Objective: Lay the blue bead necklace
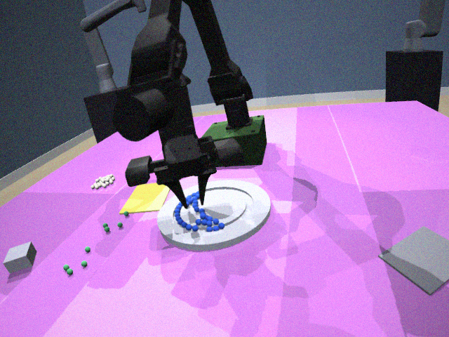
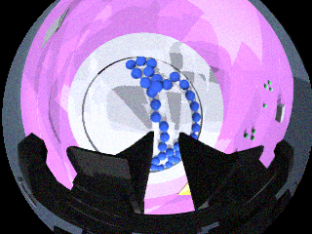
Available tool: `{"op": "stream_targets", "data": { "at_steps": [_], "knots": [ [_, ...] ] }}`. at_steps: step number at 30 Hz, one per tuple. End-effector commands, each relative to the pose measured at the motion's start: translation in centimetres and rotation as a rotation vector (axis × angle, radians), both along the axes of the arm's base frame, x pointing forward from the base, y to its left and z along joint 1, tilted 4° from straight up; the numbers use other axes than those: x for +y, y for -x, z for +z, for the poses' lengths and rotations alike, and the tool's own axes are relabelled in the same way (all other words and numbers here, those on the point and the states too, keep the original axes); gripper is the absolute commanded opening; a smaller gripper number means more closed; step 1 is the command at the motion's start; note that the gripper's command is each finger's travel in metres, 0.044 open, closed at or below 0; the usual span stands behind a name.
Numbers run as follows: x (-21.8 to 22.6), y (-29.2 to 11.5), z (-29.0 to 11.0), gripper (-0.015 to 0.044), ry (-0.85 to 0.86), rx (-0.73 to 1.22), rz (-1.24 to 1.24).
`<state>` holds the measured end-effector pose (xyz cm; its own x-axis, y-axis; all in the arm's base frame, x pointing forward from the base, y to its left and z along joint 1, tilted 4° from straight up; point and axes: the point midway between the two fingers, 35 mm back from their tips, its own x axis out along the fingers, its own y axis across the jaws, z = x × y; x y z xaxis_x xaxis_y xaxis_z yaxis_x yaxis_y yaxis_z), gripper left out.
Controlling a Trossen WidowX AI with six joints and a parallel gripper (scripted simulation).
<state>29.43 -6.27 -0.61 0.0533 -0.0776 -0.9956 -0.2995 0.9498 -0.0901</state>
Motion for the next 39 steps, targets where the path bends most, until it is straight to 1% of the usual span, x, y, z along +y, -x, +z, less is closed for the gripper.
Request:
{"op": "stream_targets", "data": {
  "at_steps": [1,6,10,11,39],
  "knots": [
    [0.01,0.26,-0.58,0.012,-0.002,0.012,0.005],
    [0.01,0.26,-0.58,0.012,-0.002,0.012,0.005],
    [0.0,0.14,-0.34,0.0015,-0.001,0.006,0.0],
    [0.0,0.14,-0.34,0.0,-0.001,0.006,0.0],
    [0.0,0.14,-0.34,0.0,-0.001,0.006,0.0]
  ]
}}
